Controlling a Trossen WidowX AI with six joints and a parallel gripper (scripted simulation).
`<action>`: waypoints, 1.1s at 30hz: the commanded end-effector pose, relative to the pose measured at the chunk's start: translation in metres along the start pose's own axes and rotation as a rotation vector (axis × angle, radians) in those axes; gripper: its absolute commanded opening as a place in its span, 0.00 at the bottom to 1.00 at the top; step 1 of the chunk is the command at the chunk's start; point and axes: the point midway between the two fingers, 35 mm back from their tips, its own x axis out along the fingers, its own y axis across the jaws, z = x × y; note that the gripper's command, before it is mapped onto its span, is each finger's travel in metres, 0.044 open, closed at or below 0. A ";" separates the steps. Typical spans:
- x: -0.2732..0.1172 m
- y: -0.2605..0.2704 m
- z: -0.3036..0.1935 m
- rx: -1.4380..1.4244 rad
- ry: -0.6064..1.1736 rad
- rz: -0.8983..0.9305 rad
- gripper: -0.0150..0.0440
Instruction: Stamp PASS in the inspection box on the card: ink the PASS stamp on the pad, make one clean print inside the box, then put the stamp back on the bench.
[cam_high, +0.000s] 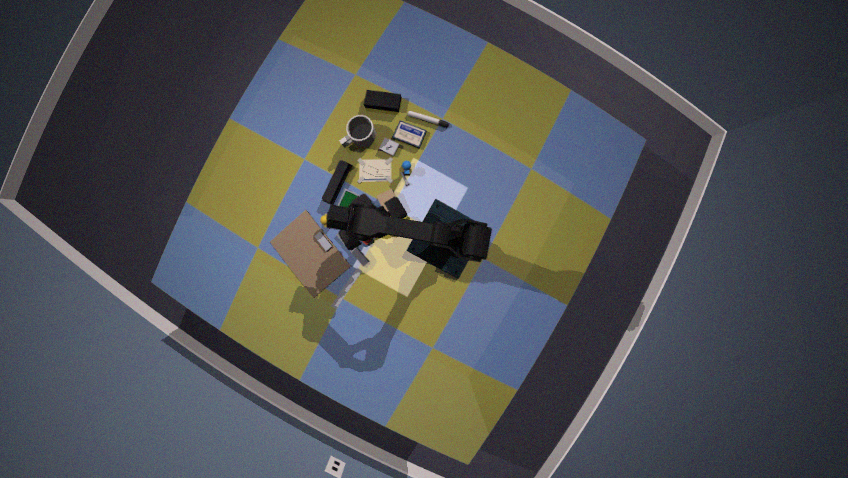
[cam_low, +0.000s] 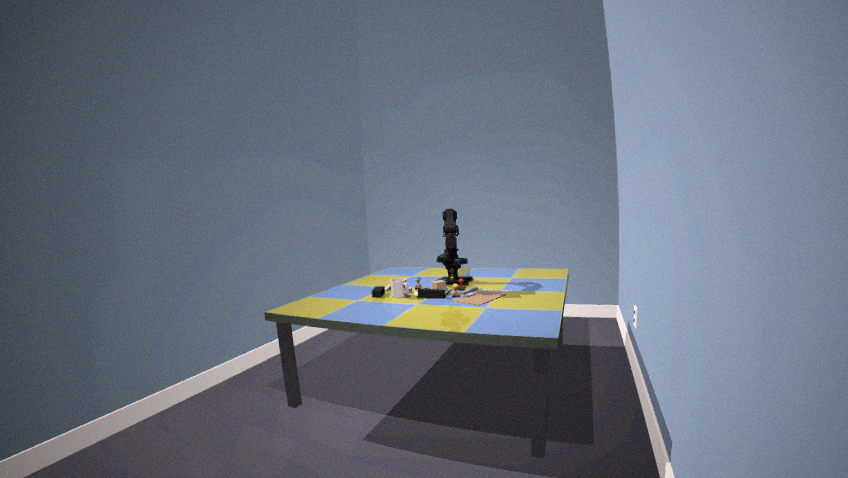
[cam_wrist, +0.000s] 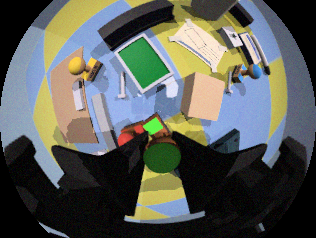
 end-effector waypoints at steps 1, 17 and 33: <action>0.009 0.000 -0.001 0.003 0.011 -0.005 0.25; 0.035 -0.001 -0.003 0.003 0.011 -0.005 0.25; 0.044 -0.002 -0.003 0.001 0.002 -0.003 0.48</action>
